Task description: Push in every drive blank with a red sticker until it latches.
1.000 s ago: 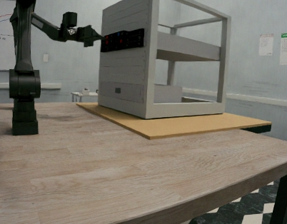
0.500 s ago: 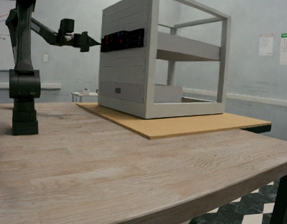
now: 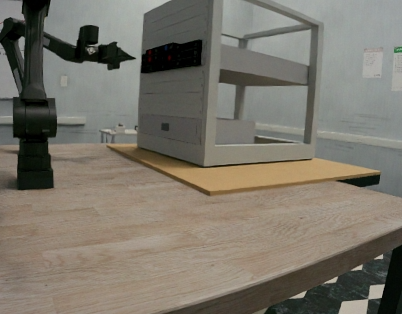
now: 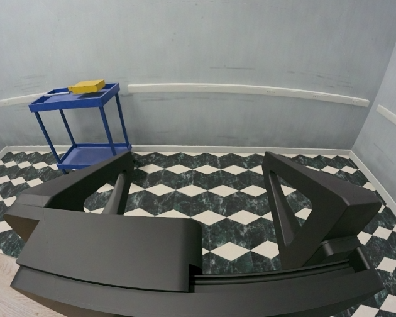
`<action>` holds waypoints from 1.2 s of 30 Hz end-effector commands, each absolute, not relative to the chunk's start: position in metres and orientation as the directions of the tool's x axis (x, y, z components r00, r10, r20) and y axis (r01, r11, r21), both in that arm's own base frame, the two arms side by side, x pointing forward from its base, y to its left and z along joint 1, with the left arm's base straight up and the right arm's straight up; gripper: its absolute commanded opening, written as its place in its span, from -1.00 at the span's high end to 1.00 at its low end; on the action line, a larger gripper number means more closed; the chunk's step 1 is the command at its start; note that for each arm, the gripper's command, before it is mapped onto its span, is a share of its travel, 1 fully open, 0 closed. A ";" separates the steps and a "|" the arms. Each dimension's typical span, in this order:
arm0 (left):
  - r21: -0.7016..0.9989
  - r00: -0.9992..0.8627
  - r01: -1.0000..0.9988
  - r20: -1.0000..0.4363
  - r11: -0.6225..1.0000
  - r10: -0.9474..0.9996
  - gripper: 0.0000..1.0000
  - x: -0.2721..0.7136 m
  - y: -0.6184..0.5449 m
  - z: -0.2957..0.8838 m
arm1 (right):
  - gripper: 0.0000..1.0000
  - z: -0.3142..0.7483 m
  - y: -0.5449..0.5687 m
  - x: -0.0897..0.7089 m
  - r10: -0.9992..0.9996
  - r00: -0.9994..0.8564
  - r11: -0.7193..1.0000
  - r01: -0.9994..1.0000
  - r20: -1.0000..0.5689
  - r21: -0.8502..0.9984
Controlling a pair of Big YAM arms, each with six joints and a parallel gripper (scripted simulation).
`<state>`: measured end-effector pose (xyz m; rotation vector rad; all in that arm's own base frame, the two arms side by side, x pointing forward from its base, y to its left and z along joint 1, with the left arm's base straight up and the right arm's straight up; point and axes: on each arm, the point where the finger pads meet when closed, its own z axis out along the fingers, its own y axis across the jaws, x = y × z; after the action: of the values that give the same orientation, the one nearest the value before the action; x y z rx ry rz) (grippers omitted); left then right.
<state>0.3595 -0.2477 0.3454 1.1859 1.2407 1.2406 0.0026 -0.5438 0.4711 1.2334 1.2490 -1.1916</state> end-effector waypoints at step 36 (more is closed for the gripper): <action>0.998 -0.049 -0.043 -0.046 0.044 0.998 1.00 0.422 -0.249 0.382 | -1.00 0.501 -0.545 0.000 0.000 0.000 0.000 1.000 -1.000 0.000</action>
<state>0.4196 -0.2430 0.3470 1.1911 1.2486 1.2499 0.0026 -0.5438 0.4711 1.2334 1.2489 -1.1914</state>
